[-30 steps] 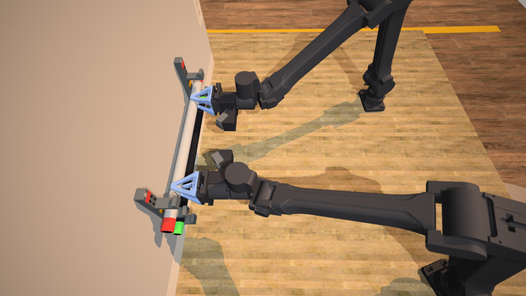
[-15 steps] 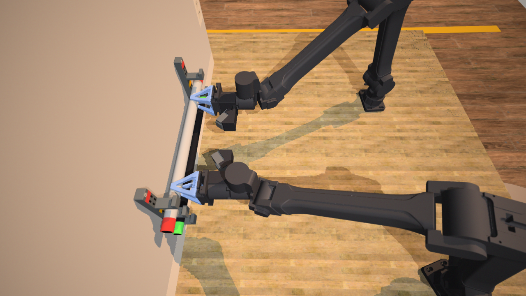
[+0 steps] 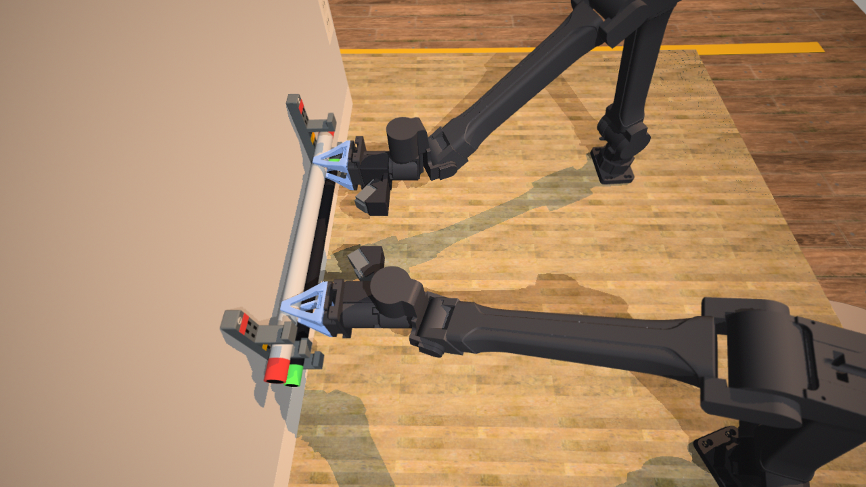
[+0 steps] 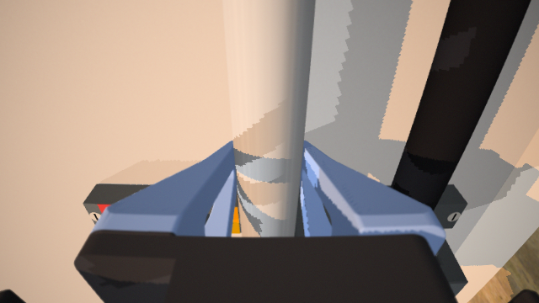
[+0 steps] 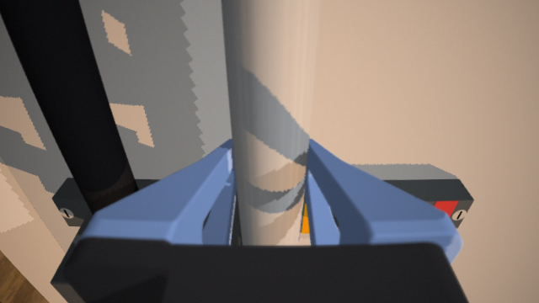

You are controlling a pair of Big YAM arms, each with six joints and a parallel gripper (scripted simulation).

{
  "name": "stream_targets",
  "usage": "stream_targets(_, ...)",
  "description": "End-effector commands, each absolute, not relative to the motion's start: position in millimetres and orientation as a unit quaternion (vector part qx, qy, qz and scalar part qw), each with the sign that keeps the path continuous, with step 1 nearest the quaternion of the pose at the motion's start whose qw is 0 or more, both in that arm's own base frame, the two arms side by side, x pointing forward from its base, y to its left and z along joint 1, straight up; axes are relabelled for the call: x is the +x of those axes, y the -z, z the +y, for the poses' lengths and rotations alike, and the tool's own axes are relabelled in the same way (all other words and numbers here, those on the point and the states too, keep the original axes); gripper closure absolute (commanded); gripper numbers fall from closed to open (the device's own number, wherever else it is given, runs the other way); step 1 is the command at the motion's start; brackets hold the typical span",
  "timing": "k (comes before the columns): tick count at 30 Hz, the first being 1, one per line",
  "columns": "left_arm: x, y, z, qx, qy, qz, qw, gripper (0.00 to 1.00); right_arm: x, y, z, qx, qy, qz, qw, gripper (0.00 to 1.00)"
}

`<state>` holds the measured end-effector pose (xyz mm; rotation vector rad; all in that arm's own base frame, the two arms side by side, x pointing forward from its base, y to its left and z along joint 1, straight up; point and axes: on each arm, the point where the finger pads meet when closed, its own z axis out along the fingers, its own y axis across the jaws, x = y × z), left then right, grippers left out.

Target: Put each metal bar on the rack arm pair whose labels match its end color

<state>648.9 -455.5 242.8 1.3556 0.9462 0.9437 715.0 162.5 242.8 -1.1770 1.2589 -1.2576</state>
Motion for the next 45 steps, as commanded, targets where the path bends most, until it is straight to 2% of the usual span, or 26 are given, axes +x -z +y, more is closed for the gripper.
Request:
stream_targets(1,661.4,-261.5,-455.4,0.561,-0.403,0.411,0.595,1.00,728.3,-260.4,161.2,-0.466,0.519,0.518,0.496,1.00)
stream_targets(45,653.6,-261.5,-452.5,0.561,-0.403,0.411,0.595,1.00,720.0,-260.4,161.7,-0.466,0.519,0.518,0.496,1.00)
